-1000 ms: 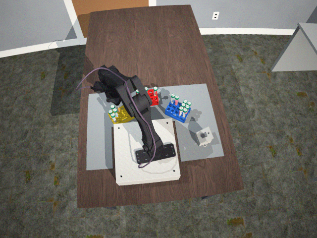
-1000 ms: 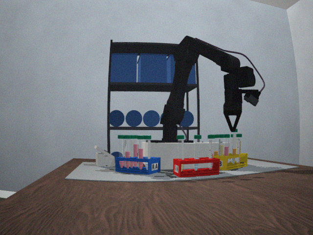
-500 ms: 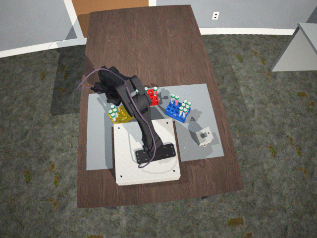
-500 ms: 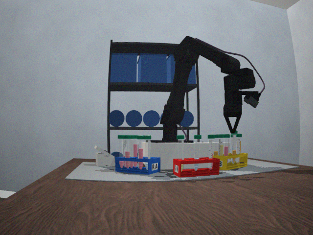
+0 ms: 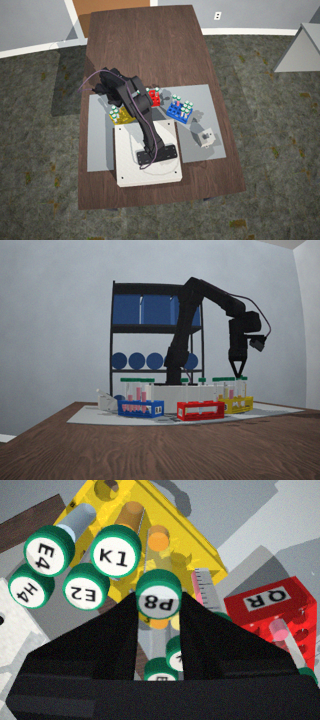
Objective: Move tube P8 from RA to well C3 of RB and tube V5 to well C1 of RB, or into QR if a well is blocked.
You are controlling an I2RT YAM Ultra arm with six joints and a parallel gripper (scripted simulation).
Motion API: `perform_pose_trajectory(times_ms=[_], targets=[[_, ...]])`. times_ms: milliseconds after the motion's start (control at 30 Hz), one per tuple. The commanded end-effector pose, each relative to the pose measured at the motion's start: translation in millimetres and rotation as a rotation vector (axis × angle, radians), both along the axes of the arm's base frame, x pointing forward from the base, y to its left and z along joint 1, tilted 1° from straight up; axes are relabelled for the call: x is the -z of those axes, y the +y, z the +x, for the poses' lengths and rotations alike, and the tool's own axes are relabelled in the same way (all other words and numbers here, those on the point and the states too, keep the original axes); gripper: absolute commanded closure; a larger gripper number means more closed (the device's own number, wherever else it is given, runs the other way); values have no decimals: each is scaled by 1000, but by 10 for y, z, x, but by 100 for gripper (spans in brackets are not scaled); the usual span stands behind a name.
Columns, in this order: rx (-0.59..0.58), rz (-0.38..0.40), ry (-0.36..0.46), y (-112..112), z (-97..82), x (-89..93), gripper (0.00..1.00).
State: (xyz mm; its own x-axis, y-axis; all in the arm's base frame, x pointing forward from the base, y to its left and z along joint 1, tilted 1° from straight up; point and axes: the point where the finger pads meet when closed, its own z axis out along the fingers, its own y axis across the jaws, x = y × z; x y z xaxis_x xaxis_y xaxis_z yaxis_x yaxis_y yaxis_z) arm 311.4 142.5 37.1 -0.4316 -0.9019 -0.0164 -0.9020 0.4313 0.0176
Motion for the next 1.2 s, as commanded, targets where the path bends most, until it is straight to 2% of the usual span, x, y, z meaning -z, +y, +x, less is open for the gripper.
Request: perform_pose_trajectory(times_ms=[0, 167, 200, 333, 467, 800, 900, 933, 1100, 1133, 1167], targets=[[1, -8, 19, -25, -34, 101, 100], [1, -7, 18, -20, -32, 105, 100], [1, 1, -1, 2, 14, 22, 100], [1, -8, 19, -16, -41, 141, 100], [0, -4, 9, 5, -5, 107, 100], [0, -9, 21, -8, -54, 160, 100], [0, -5, 13, 8, -25, 134, 100], [0, 3, -6, 7, 8, 56, 100], [0, 3, -6, 7, 8, 56, 100], [0, 3, -6, 7, 8, 56, 76], [0, 3, -6, 7, 8, 56, 76]])
